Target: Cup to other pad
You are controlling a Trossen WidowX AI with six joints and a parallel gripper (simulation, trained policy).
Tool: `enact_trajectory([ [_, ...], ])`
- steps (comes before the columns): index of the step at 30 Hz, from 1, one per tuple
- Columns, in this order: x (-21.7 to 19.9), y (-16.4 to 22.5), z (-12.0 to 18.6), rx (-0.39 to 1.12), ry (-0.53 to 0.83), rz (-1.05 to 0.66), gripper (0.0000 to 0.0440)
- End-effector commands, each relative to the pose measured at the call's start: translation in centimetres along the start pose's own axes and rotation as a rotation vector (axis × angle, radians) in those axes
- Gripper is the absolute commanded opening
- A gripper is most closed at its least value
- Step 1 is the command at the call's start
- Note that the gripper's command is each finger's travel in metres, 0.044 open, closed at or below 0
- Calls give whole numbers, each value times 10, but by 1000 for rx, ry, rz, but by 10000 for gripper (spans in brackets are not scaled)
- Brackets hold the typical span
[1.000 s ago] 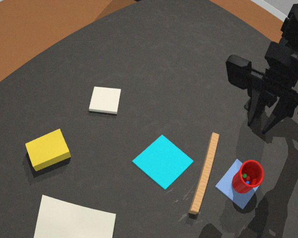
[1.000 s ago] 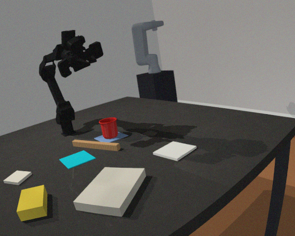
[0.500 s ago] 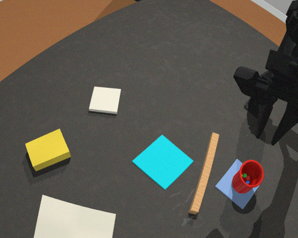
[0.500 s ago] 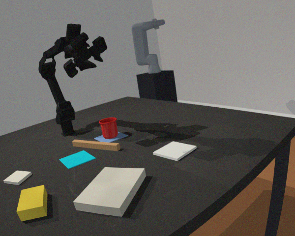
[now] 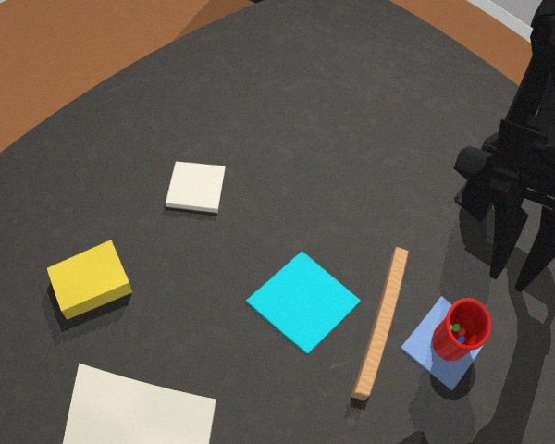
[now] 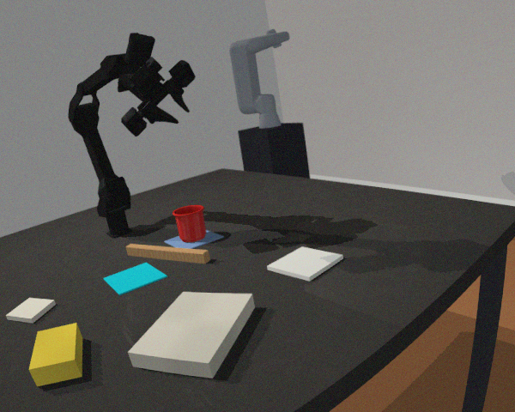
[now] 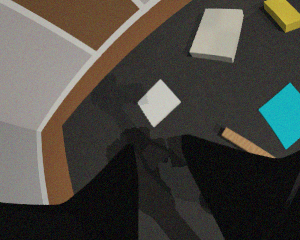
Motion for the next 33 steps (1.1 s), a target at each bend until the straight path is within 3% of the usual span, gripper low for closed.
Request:
enact_trajectory([
  [1, 3, 4, -4, 46, 24, -45, 139],
  [22, 5, 28, -20, 252, 262, -254, 118],
  [33, -9, 43, -33, 328, 431, -294, 133],
])
Point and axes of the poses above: the point midway between the two fingers, 35 mm back from their tips, its own z axis back along the fingers, its own x axis across the jaws, y = z × x, the point moved 6 cm from there along z, back along the fingers, and after that the axes turned 5 degrees about -z, right-handed, at the moved point
